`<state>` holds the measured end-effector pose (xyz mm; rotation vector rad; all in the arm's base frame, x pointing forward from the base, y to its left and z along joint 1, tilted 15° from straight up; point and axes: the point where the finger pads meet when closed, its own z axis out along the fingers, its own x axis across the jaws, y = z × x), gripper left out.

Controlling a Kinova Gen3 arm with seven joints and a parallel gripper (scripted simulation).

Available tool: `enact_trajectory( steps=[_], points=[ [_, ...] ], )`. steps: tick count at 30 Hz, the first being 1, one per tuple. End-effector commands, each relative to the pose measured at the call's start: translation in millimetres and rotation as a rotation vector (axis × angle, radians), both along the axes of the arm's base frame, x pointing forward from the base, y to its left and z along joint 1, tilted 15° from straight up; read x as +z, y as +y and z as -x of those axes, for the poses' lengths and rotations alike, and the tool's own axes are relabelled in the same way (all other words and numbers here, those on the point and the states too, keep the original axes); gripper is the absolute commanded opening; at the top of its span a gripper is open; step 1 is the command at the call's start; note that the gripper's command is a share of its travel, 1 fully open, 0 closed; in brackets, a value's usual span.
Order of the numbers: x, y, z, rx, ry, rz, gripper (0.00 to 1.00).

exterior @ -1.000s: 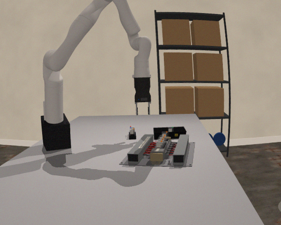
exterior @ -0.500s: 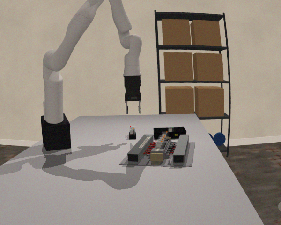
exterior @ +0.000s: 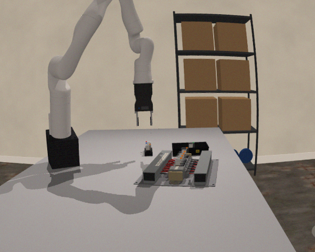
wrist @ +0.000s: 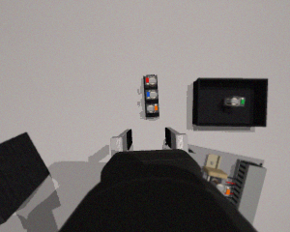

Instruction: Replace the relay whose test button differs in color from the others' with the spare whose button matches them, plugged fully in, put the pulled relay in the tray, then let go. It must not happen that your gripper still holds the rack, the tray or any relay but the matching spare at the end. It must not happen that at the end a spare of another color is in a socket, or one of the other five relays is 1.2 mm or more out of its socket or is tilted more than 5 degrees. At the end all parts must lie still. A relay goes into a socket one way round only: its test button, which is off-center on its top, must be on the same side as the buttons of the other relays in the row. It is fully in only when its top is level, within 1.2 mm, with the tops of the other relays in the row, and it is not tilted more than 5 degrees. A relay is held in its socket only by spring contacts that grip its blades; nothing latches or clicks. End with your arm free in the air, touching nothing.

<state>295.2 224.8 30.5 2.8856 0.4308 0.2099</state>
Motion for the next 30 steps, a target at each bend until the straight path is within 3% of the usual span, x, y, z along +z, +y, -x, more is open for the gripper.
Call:
enact_trajectory(
  steps=[1,30],
  points=[
    [2.9,2.4,3.4,0.007,-0.002,-0.005,1.0],
    [1.9,6.4,-3.3,0.01,-0.002,-0.006,1.0]
  ],
)
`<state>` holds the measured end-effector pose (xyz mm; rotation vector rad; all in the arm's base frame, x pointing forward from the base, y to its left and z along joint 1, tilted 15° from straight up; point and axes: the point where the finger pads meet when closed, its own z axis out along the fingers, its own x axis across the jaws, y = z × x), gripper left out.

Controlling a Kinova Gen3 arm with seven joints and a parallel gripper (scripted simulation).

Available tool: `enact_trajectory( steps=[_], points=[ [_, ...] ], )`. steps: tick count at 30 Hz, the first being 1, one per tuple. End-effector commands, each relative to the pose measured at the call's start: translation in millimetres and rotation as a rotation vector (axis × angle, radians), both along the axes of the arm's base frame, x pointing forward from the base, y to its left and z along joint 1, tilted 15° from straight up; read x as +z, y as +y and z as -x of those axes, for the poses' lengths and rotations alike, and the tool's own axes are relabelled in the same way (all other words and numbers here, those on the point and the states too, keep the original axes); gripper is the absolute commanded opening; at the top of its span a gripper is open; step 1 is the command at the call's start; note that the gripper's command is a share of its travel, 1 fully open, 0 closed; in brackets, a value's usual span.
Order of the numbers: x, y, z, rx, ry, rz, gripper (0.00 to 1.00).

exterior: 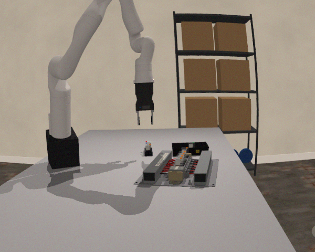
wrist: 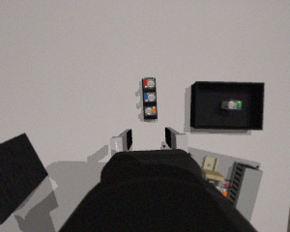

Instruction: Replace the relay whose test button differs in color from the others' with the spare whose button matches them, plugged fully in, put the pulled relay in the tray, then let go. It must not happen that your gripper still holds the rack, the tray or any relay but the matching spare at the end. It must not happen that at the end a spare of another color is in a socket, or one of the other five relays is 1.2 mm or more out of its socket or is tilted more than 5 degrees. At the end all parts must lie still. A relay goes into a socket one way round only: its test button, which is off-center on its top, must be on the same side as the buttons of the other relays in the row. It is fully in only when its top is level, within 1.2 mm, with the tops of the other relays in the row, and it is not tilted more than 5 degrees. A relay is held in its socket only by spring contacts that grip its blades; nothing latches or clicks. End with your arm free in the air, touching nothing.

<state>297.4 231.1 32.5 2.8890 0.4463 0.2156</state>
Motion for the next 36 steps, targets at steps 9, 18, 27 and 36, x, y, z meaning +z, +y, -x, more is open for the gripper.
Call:
enact_trajectory(
  steps=[9,18,27,36],
  points=[
    [-1.0,0.4,-3.9,-0.002,-0.001,0.0,1.0],
    [-1.3,0.8,-5.0,-0.001,-0.001,-0.001,1.0],
    [-1.9,0.7,-6.3,-0.002,-0.001,0.0,1.0],
    [-1.7,1.0,-6.0,-0.001,-0.001,-0.001,1.0]
  ],
)
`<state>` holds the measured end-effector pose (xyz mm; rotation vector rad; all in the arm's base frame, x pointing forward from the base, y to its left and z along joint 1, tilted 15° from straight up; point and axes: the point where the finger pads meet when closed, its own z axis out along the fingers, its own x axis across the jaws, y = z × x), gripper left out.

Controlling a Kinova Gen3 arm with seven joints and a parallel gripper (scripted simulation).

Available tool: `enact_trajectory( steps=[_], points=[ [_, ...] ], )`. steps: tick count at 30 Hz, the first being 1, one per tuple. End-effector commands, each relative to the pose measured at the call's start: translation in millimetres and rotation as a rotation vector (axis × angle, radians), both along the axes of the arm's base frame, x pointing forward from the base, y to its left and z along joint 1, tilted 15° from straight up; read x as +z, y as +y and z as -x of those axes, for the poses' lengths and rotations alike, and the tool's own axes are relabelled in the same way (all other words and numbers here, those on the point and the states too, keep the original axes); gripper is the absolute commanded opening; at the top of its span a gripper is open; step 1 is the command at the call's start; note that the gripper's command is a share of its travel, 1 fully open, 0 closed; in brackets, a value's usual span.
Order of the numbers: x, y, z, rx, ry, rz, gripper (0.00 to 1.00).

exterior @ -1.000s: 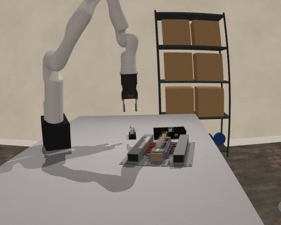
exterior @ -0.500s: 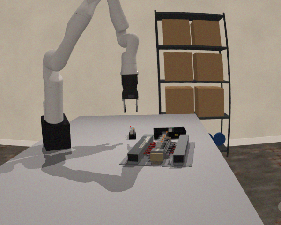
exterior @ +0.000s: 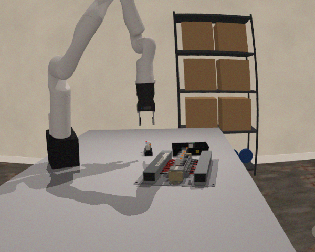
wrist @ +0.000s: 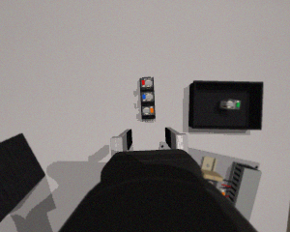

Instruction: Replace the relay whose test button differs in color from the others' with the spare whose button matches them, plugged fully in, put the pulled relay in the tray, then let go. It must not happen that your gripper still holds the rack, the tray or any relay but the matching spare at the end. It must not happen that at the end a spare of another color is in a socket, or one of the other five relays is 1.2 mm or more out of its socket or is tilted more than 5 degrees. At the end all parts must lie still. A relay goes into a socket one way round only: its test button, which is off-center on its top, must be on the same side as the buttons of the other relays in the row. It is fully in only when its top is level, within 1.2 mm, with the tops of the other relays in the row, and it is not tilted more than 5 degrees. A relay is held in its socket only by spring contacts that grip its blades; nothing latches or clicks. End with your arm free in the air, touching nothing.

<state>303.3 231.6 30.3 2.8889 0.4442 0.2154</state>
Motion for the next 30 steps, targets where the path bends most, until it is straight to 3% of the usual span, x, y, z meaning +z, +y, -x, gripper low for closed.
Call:
enact_trajectory(
  steps=[1,25,30],
  points=[
    [0.5,0.5,-0.2,0.0,-0.001,-0.001,1.0],
    [0.5,0.5,-0.2,0.0,-0.001,-0.001,1.0],
    [-12.5,15.5,2.2,0.0,-0.001,-0.001,1.0]
  ],
)
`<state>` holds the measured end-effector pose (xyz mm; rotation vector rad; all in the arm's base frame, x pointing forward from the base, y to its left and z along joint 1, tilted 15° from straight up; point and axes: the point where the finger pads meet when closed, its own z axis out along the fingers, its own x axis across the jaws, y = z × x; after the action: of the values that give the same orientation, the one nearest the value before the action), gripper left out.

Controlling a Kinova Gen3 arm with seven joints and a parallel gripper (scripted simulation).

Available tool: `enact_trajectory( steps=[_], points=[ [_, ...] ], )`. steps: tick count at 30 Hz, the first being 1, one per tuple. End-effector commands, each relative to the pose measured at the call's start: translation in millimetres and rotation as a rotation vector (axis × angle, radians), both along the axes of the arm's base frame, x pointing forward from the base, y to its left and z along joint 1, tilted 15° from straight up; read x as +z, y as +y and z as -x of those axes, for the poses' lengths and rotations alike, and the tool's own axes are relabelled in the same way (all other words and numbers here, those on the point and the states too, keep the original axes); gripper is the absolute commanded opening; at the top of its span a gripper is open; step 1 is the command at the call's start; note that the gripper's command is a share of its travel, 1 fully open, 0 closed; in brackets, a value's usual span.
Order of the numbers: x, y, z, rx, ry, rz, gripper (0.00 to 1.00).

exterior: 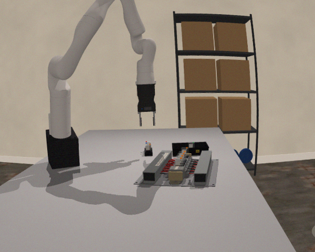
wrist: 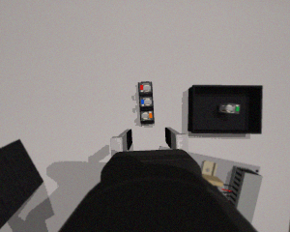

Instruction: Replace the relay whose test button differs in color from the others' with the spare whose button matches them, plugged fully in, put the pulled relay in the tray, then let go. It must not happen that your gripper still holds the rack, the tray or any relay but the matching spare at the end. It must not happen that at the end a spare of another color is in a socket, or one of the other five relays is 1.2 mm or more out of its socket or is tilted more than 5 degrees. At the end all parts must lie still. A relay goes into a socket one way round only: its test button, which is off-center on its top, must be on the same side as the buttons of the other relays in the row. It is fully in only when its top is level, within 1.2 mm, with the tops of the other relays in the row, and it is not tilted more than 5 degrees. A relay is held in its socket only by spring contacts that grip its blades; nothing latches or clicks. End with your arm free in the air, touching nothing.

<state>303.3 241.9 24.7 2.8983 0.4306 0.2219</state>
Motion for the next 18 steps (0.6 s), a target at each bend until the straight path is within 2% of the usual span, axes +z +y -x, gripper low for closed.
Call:
enact_trajectory(
  steps=[1,10,13,18],
  points=[
    [-9.6,8.2,2.7,0.009,0.003,0.008,1.0],
    [-33.0,35.2,7.0,0.009,0.003,0.008,1.0],
    [-27.6,35.2,5.3,0.004,-0.001,-0.003,1.0],
    [-29.8,34.4,6.1,0.006,0.001,0.001,1.0]
  ],
)
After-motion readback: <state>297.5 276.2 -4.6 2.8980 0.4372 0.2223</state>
